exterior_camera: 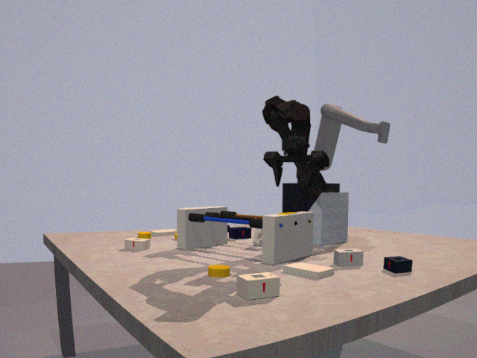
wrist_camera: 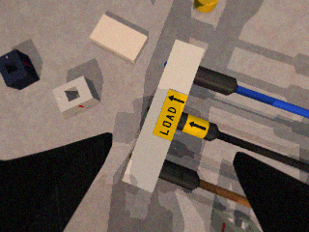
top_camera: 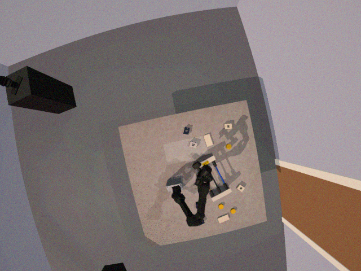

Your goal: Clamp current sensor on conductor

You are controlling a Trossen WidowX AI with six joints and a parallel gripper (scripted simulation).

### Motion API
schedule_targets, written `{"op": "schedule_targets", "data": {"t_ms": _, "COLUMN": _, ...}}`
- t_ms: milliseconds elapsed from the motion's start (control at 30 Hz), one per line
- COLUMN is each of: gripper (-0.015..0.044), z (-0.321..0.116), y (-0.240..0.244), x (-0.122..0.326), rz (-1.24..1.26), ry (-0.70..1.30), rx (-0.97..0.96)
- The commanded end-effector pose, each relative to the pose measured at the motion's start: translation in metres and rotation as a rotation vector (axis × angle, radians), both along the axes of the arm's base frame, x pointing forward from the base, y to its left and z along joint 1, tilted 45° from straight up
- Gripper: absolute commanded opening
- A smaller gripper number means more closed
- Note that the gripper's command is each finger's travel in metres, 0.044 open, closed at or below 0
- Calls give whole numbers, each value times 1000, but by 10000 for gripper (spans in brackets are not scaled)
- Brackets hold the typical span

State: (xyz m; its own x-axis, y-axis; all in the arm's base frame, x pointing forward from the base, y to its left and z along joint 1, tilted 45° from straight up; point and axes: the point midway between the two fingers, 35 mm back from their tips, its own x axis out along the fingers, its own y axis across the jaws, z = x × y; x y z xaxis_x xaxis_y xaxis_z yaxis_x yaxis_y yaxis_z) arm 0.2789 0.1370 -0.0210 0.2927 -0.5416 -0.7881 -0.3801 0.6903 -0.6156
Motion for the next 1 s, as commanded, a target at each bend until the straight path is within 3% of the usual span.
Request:
{"op": "schedule_targets", "data": {"t_ms": 0, "gripper": 440, "z": 0, "y": -1, "x": 0, "rz": -3, "ry": -2, "rx": -6}}
{"op": "schedule_targets", "data": {"t_ms": 100, "gripper": 440, "z": 5, "y": -12, "x": 0, "rz": -20, "ry": 6, "rx": -16}}
{"op": "schedule_targets", "data": {"t_ms": 233, "gripper": 440, "z": 34, "y": -75, "x": -10, "rz": -116, "ry": 59, "rx": -71}}
{"op": "schedule_targets", "data": {"t_ms": 533, "gripper": 440, "z": 79, "y": -186, "x": -72, "rz": -317, "ry": 199, "rx": -155}}
{"op": "schedule_targets", "data": {"t_ms": 967, "gripper": 440, "z": 80, "y": -194, "x": -78, "rz": -330, "ry": 210, "rx": -158}}
